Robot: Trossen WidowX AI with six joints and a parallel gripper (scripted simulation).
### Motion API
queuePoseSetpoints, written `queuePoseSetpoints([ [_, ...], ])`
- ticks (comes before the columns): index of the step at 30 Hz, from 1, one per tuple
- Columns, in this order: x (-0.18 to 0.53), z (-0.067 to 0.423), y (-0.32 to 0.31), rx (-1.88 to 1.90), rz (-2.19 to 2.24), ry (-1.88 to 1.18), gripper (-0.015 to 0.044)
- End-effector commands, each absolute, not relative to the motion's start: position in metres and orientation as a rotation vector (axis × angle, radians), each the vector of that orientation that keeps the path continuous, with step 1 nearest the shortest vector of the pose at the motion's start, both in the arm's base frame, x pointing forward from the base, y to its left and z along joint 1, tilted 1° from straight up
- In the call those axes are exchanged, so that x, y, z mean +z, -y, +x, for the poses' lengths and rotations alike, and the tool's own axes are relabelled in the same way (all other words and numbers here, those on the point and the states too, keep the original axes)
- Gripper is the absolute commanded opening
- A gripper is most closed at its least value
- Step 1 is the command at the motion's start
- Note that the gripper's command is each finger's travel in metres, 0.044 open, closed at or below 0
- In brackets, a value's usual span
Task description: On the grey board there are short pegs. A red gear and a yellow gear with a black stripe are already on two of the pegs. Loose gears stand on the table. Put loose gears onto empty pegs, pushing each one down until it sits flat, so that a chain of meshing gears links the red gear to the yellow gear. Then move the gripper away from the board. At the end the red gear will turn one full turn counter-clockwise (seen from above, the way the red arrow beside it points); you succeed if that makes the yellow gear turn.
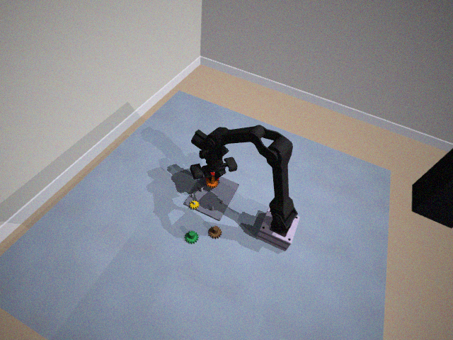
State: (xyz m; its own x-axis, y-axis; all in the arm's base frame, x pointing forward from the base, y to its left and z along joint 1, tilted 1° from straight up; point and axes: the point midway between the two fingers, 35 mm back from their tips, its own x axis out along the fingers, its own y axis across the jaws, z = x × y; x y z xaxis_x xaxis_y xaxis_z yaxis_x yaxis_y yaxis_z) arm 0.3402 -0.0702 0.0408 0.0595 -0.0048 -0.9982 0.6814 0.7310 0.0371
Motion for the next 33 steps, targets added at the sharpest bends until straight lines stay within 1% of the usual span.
queuePoseSetpoints([
  [1,0.032,0.340,0.069,-0.614,0.647,-1.426,0.0000],
  [11,0.017,0.340,0.069,-0.759,0.799,-1.377,0.0000],
  [16,0.020,0.340,0.070,-0.794,0.837,-1.363,0.0000],
  [33,0.016,0.339,0.069,-0.559,0.588,-1.442,0.0000],
])
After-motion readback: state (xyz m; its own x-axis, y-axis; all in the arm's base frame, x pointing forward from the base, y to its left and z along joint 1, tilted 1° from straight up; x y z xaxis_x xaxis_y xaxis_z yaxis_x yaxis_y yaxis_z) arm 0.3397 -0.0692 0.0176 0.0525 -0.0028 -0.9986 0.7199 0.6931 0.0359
